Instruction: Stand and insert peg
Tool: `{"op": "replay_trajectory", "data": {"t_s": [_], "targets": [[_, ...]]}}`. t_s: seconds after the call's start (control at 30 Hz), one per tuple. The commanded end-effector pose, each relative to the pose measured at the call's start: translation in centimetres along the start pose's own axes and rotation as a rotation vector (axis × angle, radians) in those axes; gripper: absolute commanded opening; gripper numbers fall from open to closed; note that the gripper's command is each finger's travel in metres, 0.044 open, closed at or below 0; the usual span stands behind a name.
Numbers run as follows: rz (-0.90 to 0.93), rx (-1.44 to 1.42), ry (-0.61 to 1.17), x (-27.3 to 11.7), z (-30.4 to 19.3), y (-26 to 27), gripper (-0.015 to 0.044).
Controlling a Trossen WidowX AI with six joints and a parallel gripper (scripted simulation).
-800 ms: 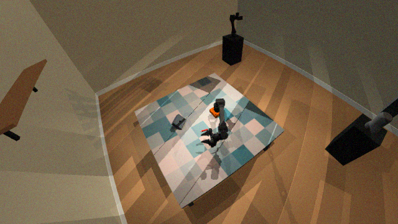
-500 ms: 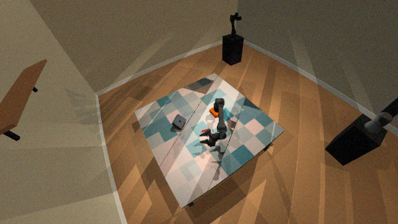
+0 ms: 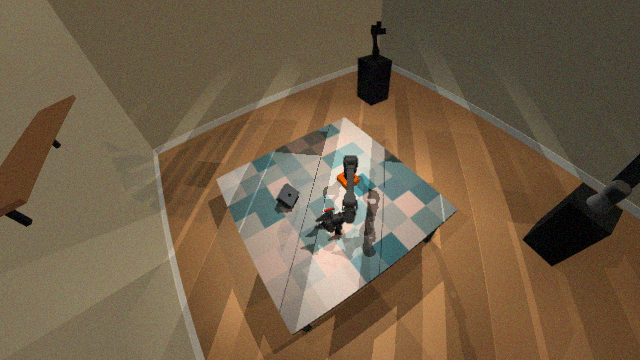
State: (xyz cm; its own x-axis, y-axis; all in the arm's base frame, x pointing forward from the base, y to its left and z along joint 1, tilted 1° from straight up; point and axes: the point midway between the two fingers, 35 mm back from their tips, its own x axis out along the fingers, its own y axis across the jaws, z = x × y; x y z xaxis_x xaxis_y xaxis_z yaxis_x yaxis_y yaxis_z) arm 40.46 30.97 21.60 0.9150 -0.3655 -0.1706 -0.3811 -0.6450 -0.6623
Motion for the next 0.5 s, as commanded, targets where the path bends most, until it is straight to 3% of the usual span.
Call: {"op": "replay_trajectory", "data": {"t_s": [0.0,0.47], "targets": [[0.017,0.067,-0.04,0.8,0.0,0.7,0.044],[0.125,0.322,-0.162,3.2,0.2,3.8,0.044]]}}
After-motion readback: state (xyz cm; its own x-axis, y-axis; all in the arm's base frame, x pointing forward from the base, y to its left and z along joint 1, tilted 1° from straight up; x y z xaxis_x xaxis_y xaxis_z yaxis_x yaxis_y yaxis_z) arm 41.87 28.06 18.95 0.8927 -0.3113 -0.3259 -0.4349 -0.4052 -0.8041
